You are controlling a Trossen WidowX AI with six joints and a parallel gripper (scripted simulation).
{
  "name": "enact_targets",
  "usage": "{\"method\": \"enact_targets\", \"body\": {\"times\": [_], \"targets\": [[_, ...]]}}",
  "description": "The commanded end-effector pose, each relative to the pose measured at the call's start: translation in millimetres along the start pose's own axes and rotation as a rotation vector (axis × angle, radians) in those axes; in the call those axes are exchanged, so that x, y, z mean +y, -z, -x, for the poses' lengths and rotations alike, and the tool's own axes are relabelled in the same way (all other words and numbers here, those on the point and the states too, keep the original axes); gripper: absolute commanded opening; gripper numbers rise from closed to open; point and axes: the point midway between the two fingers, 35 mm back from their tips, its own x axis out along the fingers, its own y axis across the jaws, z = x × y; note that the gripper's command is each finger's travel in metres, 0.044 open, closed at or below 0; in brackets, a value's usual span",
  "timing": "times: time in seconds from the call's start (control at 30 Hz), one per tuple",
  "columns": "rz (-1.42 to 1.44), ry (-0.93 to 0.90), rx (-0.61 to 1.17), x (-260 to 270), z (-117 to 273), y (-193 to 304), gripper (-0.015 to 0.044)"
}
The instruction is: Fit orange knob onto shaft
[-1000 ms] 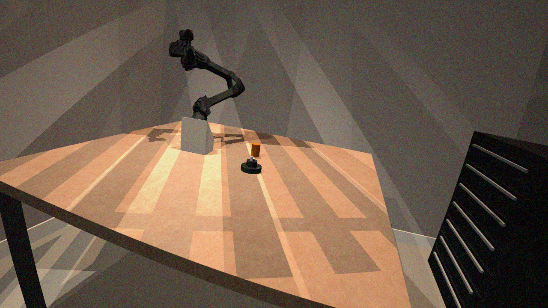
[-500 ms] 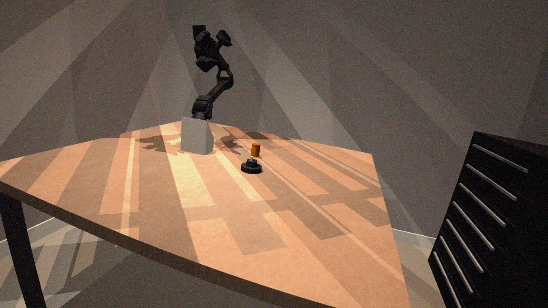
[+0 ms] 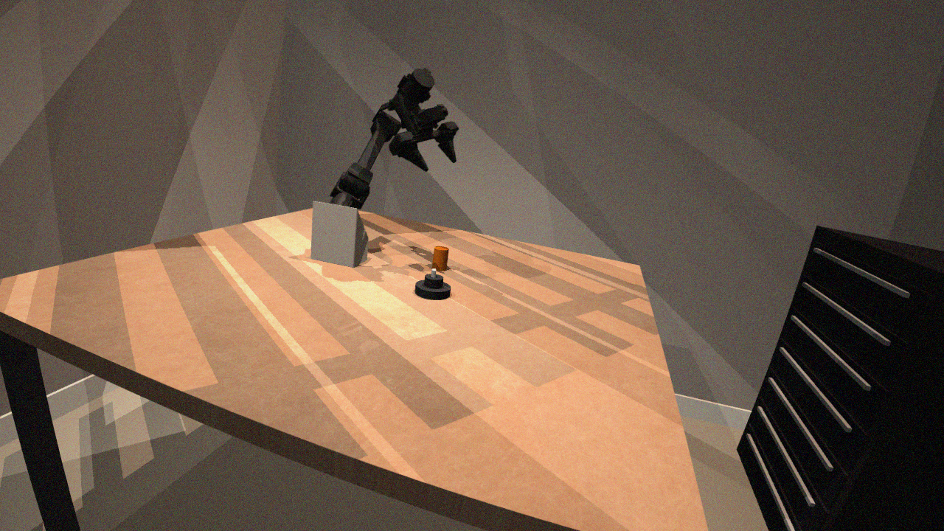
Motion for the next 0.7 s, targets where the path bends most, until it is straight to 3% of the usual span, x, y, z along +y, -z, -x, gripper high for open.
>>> {"method": "enact_targets", "body": {"times": [0.0,0.3,0.57,0.67], "targets": [[0.208,0.026,0.205,14.9,-38.8,29.2,0.044],[0.71,0.001,0.719,37.1,-106.7,125.1,0.044],[0.747,-0.005,0.758,43.4,-114.0,135.0,0.044],[0.747,-0.006,0.758,37.6,-136.1,153.6,0.044]]}}
